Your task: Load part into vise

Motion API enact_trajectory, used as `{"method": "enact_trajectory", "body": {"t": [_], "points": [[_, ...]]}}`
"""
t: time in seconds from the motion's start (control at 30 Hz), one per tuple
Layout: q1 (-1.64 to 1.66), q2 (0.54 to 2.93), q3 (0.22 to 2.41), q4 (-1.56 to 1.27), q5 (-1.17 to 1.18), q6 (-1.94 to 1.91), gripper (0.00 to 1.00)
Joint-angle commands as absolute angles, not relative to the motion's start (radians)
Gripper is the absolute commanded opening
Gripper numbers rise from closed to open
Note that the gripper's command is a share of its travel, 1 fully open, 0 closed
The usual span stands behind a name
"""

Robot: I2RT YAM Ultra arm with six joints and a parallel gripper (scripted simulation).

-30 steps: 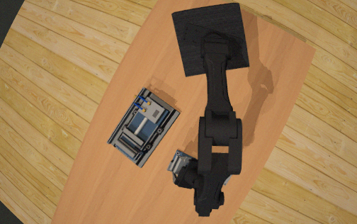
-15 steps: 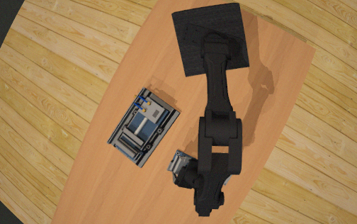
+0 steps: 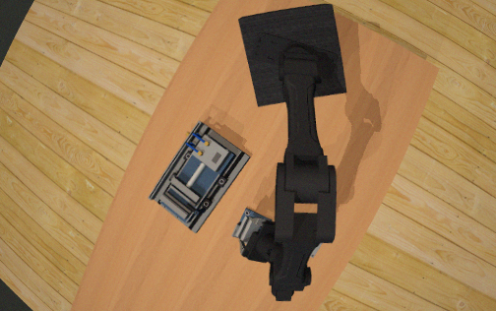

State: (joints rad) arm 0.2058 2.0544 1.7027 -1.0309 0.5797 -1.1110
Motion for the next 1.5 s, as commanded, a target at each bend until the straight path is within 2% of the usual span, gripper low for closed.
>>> {"method": "enact_trajectory", "body": {"t": [0.0,1.47], "points": [[0.209,2.046,1.738,-1.058,0.612,-1.104,0.0],[0.212,2.104,1.815,-1.081,0.612,-1.1,0.0]]}}
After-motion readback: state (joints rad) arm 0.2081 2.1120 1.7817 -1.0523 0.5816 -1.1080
